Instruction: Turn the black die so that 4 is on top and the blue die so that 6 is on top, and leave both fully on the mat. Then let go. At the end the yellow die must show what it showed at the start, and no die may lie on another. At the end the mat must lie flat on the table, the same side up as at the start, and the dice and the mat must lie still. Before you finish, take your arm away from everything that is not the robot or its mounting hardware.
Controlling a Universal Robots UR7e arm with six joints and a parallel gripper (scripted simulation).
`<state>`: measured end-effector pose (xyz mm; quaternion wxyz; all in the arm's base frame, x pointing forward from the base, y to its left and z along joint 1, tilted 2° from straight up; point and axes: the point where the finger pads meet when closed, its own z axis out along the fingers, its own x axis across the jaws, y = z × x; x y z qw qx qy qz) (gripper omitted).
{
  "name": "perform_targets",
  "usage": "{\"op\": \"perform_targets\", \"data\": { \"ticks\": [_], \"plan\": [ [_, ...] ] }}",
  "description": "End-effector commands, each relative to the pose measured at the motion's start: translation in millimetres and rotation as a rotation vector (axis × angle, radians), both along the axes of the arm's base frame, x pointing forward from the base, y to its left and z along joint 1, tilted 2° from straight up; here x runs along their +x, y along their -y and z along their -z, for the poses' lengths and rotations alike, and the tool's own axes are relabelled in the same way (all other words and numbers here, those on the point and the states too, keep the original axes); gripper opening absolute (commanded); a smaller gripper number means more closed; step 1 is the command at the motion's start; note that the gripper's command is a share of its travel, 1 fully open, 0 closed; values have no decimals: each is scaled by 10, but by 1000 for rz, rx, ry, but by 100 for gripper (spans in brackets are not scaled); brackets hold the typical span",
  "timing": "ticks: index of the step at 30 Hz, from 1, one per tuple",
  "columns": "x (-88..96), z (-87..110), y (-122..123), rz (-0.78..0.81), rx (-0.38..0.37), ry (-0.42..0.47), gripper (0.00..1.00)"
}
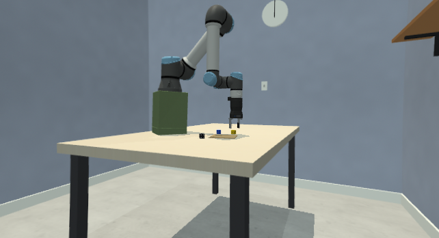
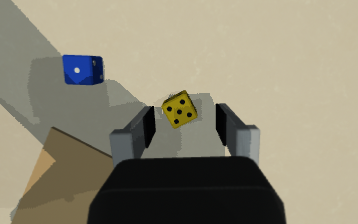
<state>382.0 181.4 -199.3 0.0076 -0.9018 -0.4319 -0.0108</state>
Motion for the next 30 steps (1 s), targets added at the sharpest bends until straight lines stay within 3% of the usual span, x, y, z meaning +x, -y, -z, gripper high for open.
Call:
{"op": "perform_targets", "data": {
  "ticks": [1, 15, 30],
  "plan": [
    [5, -4, -1, 0, 0, 1, 100],
    [4, -52, 0, 0, 0, 1, 100],
    [-2, -486, 11, 0, 0, 1, 100]
  ]
}}
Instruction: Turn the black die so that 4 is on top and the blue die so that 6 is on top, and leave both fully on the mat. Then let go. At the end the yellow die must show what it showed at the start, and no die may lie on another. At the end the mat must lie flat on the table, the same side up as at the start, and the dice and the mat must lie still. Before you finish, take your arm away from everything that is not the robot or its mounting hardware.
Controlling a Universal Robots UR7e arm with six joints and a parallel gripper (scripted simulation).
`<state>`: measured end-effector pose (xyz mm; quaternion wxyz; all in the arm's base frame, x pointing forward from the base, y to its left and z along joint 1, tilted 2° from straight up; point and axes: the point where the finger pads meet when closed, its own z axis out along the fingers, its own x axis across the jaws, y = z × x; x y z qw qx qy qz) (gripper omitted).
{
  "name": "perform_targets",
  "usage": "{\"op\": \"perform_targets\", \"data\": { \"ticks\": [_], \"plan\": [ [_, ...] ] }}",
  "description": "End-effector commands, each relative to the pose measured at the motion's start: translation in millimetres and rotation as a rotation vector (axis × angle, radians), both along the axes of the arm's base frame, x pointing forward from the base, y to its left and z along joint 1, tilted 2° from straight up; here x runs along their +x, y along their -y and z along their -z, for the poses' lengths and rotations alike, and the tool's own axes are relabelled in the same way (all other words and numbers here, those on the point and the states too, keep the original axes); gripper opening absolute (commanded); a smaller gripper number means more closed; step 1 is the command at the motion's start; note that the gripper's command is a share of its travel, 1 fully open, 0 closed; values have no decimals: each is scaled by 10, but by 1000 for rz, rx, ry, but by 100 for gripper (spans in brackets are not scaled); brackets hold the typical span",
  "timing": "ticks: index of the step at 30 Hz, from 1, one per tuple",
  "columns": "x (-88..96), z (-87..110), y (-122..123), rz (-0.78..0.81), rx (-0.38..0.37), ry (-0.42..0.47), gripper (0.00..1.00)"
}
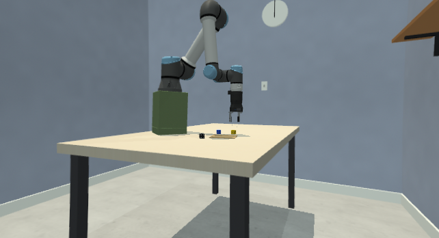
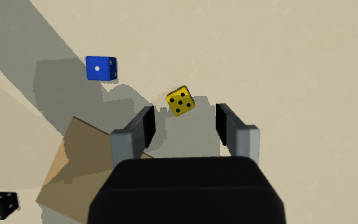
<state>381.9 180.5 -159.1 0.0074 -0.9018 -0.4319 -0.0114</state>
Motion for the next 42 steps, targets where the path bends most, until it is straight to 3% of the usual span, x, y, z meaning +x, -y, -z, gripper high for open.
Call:
{"op": "perform_targets", "data": {
  "ticks": [1, 14, 36, 42],
  "plan": [
    [-2, -128, 3, 0, 0, 0, 100],
    [-8, -590, 14, 0, 0, 0, 100],
    [-8, -655, 21, 0, 0, 0, 100],
    [13, -647, 154, 4, 0, 0, 100]
  ]
}}
